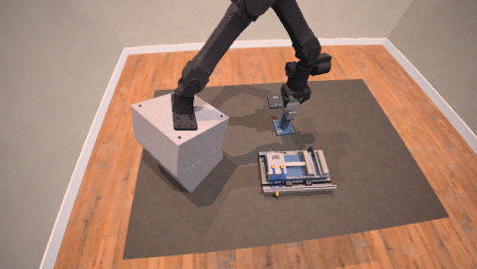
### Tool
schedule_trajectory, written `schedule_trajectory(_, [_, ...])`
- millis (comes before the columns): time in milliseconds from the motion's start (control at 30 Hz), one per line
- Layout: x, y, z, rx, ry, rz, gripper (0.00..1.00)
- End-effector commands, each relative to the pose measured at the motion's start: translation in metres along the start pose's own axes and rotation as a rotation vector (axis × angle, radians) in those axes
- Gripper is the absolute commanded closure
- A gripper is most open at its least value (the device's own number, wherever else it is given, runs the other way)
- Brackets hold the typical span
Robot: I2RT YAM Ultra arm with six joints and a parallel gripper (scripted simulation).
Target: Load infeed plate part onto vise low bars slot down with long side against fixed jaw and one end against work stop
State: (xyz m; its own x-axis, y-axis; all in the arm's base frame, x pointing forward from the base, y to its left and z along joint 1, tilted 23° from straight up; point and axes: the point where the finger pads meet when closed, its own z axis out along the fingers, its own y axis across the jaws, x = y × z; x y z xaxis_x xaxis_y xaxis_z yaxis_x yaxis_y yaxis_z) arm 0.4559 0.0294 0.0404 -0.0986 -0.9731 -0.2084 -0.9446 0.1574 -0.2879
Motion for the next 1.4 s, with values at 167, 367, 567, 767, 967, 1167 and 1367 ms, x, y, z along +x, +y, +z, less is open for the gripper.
schedule_trajectory(167, [0.0007, -0.0030, -0.0101, 0.024, -0.055, 0.000, 1.00])
schedule_trajectory(367, [-0.0003, -0.0070, -0.0132, 0.032, -0.065, -0.002, 1.00])
schedule_trajectory(567, [-0.0001, -0.0060, -0.0127, 0.029, -0.071, 0.001, 1.00])
schedule_trajectory(767, [0.0000, -0.0057, -0.0123, 0.029, -0.072, 0.002, 1.00])
schedule_trajectory(967, [0.0001, -0.0057, -0.0123, 0.029, -0.072, 0.002, 1.00])
schedule_trajectory(1167, [0.0001, -0.0057, -0.0123, 0.029, -0.072, 0.002, 1.00])
schedule_trajectory(1367, [0.0001, -0.0057, -0.0123, 0.029, -0.072, 0.002, 1.00])
